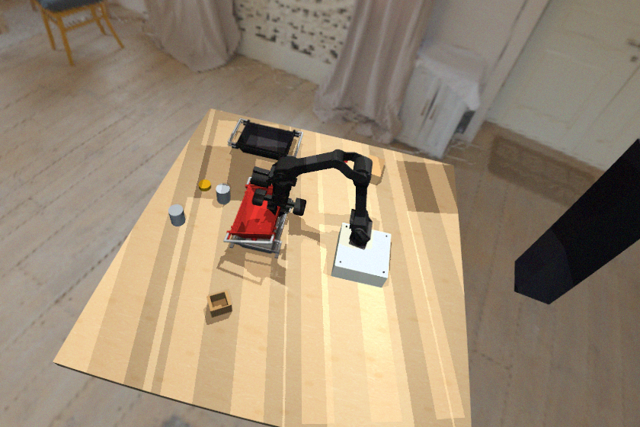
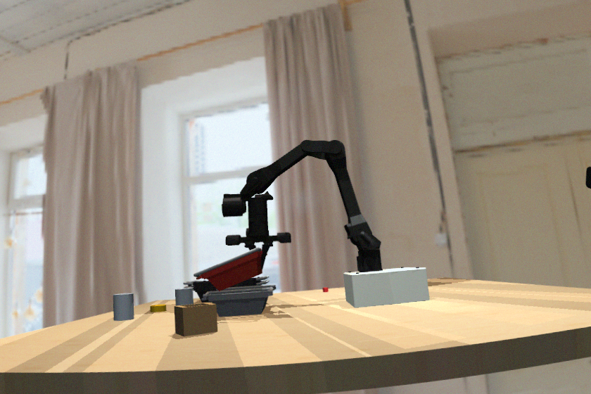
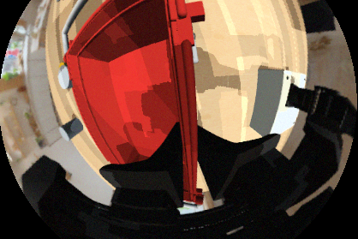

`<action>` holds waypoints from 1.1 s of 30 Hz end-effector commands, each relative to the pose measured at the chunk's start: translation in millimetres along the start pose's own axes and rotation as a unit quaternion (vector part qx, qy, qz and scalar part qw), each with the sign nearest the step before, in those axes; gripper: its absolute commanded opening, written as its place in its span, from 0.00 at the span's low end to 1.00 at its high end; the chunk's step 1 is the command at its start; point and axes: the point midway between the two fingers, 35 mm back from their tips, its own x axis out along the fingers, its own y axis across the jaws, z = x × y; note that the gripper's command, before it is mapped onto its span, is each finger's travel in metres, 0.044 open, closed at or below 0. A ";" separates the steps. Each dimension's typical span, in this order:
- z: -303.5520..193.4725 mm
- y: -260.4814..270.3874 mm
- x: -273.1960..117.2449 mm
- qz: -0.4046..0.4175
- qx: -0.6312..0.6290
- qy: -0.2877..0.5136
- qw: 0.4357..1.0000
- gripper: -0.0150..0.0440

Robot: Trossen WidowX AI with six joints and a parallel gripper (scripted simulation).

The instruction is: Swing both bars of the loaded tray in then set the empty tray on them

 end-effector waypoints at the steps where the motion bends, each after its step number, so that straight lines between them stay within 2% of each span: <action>1: 0.0 -6.1 6.4 -0.009 0.001 0.000 1.000 0.25; 33: 0.0 -9.4 13.4 -0.009 0.001 0.000 1.000 0.25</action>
